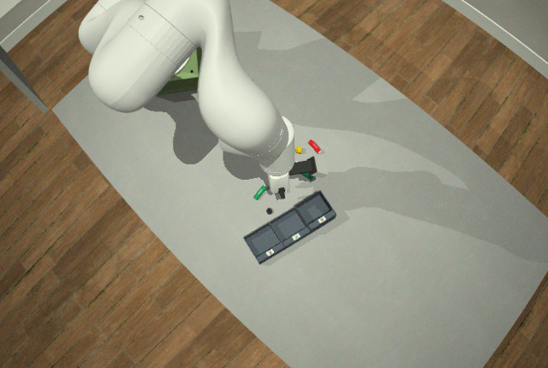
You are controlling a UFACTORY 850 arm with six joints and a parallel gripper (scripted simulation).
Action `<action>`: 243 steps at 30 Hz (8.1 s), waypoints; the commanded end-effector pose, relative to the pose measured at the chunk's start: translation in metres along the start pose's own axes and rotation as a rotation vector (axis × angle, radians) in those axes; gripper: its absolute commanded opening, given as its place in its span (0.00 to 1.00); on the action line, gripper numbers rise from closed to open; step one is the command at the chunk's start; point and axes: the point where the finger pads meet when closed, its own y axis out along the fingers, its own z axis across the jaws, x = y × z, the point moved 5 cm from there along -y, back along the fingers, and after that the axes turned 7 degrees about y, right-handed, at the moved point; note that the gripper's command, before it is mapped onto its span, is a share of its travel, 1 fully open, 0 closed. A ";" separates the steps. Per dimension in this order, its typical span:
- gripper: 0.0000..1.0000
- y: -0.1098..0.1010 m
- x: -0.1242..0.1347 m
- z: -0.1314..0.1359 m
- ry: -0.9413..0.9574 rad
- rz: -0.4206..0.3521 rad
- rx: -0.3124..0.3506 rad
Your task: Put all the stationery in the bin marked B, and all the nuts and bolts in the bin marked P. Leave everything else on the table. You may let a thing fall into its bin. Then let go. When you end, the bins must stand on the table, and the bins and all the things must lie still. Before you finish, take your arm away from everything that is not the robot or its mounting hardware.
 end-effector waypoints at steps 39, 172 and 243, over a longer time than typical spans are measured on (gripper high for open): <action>0.29 0.070 0.000 0.000 -0.001 0.001 0.000; 0.00 0.008 -0.018 0.107 -0.388 0.001 0.001; 0.29 0.033 -0.018 0.107 -0.388 0.001 0.001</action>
